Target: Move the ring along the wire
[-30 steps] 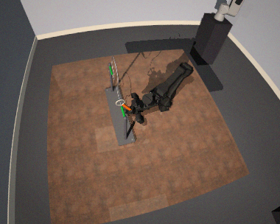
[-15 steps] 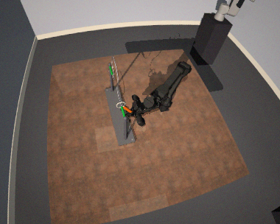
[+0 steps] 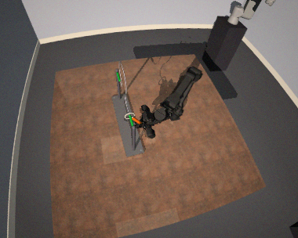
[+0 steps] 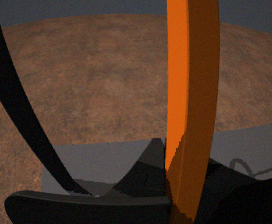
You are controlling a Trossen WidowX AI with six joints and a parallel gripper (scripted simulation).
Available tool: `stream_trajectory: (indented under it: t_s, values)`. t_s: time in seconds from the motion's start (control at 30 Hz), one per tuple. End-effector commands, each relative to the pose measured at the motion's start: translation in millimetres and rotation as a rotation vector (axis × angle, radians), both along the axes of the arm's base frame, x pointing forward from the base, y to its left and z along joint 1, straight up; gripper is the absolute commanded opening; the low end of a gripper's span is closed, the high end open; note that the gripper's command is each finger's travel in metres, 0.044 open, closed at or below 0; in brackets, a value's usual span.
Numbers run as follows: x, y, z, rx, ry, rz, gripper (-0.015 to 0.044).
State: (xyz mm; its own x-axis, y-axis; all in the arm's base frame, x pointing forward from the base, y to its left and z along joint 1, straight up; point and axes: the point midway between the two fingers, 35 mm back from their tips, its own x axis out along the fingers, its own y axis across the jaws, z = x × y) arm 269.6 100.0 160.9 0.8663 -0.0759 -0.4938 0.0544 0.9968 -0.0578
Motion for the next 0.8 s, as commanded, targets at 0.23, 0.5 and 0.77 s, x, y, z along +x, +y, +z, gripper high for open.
stream_trajectory:
  t_s: [0.23,0.5,0.77]
  values:
    - [0.3,11.4,3.1,0.007,-0.008,-0.004,-0.0150]
    - [0.0,18.2,2.9,0.008,-0.009,-0.004,-0.0150]
    - [0.2,18.6,-6.4,0.008,-0.009,-0.004,-0.0150]
